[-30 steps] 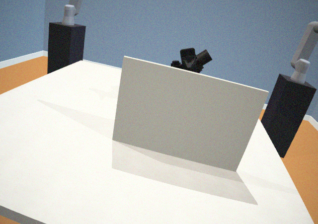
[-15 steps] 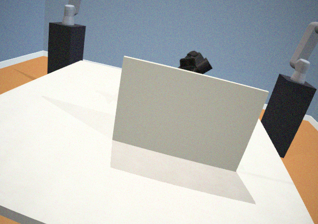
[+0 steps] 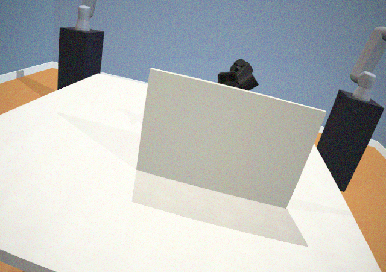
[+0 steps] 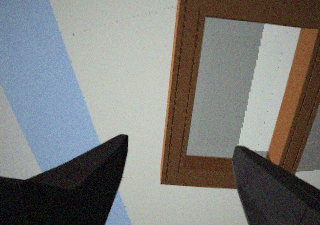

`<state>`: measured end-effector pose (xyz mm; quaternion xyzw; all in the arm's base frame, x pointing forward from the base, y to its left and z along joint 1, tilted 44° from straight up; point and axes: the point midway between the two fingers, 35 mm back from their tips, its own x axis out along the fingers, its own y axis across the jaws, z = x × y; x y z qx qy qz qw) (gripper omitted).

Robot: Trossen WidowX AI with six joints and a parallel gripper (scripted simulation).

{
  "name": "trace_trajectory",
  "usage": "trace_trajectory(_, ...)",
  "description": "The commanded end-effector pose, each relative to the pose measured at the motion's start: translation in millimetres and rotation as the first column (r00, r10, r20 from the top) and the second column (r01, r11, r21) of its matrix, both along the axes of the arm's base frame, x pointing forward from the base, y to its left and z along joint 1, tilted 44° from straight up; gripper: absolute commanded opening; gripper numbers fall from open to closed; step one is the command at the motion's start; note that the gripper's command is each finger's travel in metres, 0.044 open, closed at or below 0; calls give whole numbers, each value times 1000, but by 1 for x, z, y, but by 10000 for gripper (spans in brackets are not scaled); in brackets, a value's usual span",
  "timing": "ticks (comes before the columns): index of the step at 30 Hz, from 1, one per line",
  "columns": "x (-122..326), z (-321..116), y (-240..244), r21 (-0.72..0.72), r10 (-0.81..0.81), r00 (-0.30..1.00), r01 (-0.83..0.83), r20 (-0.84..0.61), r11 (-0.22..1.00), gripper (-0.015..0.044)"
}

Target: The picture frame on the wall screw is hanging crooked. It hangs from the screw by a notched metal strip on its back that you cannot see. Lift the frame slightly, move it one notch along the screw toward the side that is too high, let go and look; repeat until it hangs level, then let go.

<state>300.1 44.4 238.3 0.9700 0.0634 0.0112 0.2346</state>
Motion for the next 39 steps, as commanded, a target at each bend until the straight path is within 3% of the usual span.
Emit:
trace_trajectory(1, 31, 0, 4, -5, 2, 1000, -2, 1, 1000, 260)
trace_trajectory(5, 51, -5, 6, -5, 2, 1000, -2, 2, 1000, 260)
trace_trajectory(39, 71, -3, 9, -4, 2, 1000, -2, 3, 1000, 260)
